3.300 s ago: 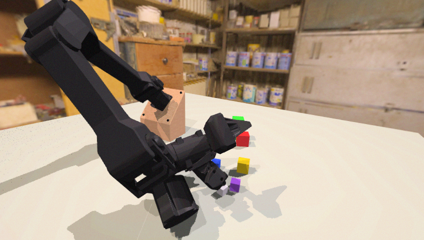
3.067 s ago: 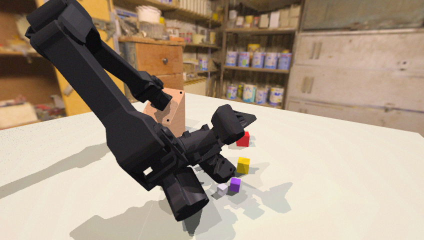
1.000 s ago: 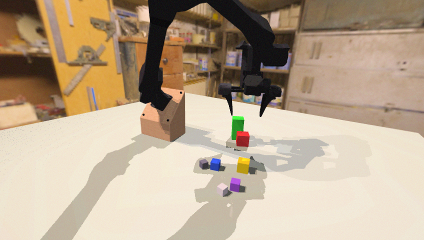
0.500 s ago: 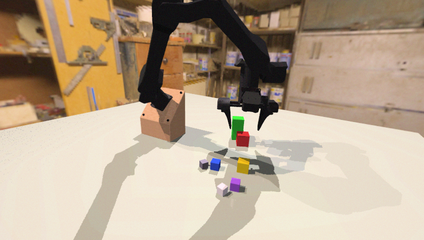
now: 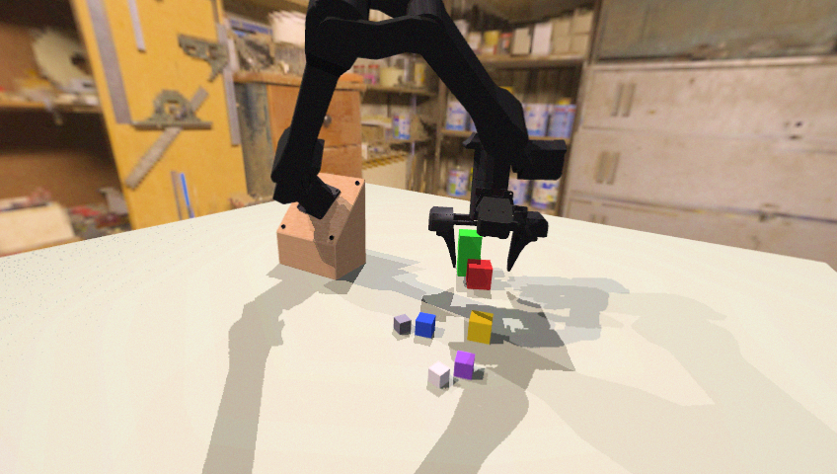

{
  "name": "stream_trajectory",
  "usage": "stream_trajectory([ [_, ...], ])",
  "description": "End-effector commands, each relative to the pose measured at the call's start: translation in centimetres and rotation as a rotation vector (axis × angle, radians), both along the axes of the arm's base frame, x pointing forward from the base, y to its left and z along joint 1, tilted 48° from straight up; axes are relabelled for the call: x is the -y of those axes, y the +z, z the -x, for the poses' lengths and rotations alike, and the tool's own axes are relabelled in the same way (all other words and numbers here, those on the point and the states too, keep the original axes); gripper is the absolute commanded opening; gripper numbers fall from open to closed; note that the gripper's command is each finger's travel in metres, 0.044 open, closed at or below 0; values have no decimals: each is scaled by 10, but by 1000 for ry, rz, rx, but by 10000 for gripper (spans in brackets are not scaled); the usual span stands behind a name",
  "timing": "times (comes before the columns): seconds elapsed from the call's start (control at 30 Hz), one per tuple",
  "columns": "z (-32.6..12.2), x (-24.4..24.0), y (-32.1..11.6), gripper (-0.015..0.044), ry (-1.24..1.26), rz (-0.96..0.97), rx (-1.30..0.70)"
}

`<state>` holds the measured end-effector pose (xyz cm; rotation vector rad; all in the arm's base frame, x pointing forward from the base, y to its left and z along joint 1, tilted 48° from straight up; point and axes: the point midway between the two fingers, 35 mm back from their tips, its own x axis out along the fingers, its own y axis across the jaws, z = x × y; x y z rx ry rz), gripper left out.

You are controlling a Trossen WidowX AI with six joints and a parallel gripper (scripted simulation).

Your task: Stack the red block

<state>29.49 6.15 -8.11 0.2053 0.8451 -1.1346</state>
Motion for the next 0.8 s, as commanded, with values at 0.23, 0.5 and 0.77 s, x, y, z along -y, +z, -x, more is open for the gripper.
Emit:
stream_trajectory([
  [0.23, 0, 15, -13, 440, 5, 10, -9],
  [0.5, -1, 18, -15, 440, 5, 11, -9],
  [0.77, -1, 18, -15, 440, 5, 11, -9],
])
